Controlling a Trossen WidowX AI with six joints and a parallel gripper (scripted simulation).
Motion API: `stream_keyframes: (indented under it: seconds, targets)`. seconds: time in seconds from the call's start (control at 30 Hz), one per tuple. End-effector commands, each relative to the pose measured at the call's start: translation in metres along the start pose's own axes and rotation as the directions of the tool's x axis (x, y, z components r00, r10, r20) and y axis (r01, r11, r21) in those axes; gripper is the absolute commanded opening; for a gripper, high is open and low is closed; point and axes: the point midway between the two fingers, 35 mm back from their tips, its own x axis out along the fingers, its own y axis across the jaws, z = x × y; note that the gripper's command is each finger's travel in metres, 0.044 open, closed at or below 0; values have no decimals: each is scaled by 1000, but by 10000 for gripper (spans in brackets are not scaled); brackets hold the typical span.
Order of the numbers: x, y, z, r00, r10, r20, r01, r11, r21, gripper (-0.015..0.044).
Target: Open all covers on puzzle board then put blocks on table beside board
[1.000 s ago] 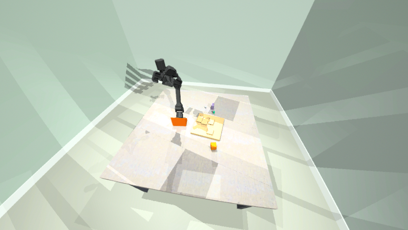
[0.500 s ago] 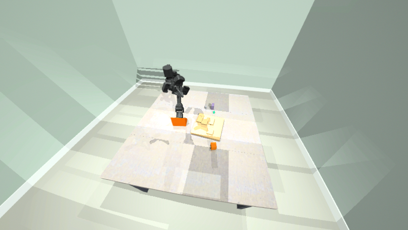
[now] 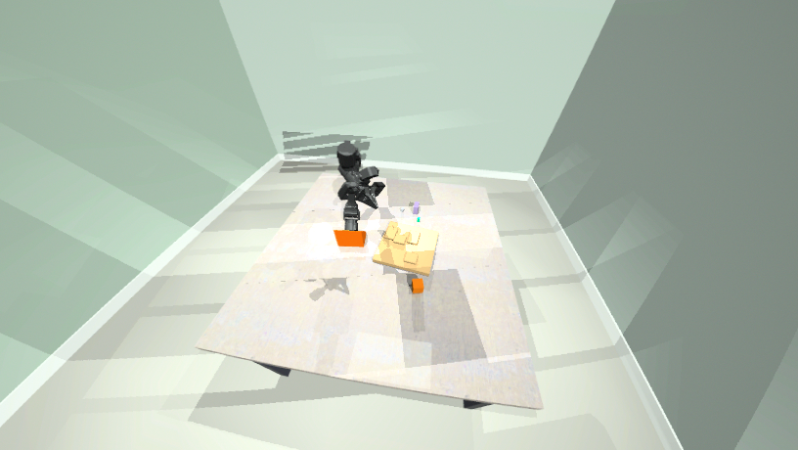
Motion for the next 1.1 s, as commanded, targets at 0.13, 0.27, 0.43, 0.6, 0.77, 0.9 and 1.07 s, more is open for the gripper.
stream_keyframes:
  seconds: [0.13, 0.27, 0.43, 0.6, 0.77, 0.9, 1.07]
  targets:
    - [28, 28, -12, 994, 80, -76, -79, 997, 14, 0]
    - [42, 44, -19, 986, 122, -117, -120, 992, 24, 0]
    - [58, 64, -29, 970, 174, -169, -170, 985, 38, 0]
    - [73, 85, -40, 949, 222, -226, -217, 975, 46, 0]
    - [86, 105, -53, 921, 267, -285, -264, 963, 51, 0]
    - [96, 121, -63, 893, 301, -334, -299, 953, 58, 0]
    - [106, 142, -77, 853, 338, -398, -339, 938, 71, 0]
